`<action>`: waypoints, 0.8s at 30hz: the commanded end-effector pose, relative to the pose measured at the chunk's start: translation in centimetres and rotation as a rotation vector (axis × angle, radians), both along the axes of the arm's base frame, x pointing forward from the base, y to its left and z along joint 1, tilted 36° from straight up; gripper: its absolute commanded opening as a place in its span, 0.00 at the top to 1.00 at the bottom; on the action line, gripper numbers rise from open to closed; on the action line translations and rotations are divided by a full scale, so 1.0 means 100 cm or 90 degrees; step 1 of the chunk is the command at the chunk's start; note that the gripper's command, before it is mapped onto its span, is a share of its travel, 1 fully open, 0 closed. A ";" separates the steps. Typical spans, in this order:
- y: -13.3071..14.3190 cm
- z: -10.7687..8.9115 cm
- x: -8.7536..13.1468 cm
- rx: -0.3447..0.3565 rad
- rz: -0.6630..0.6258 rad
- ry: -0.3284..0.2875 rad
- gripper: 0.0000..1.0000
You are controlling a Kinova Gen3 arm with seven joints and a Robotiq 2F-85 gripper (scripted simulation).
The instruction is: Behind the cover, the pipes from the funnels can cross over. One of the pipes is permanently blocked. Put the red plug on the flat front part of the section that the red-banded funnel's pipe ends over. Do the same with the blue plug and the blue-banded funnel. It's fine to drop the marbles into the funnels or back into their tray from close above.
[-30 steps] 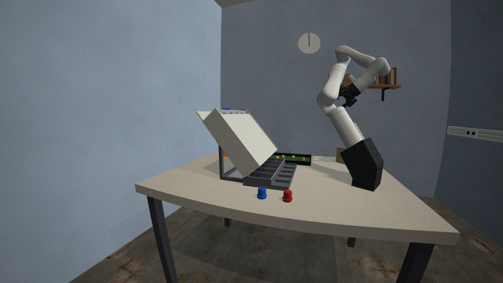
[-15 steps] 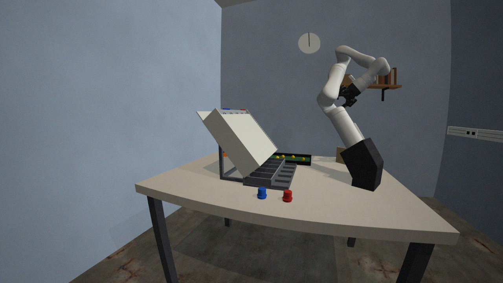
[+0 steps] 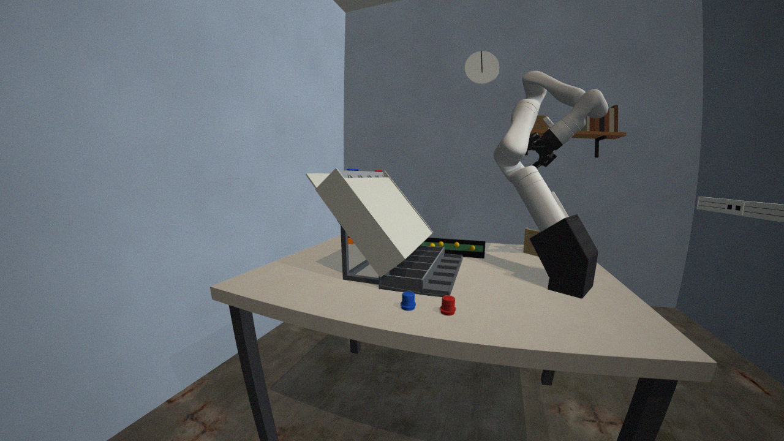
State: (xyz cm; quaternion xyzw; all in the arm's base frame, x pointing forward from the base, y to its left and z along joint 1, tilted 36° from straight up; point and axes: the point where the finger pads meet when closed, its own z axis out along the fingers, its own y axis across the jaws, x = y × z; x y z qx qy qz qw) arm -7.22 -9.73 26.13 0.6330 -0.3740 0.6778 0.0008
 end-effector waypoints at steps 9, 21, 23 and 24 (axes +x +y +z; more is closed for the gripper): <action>0.028 0.057 -0.030 0.000 0.000 0.000 0.00; 0.036 0.018 0.063 -0.079 0.143 0.069 0.00; 0.036 0.018 0.063 -0.079 0.143 0.069 0.00; 0.036 0.018 0.063 -0.079 0.143 0.069 0.00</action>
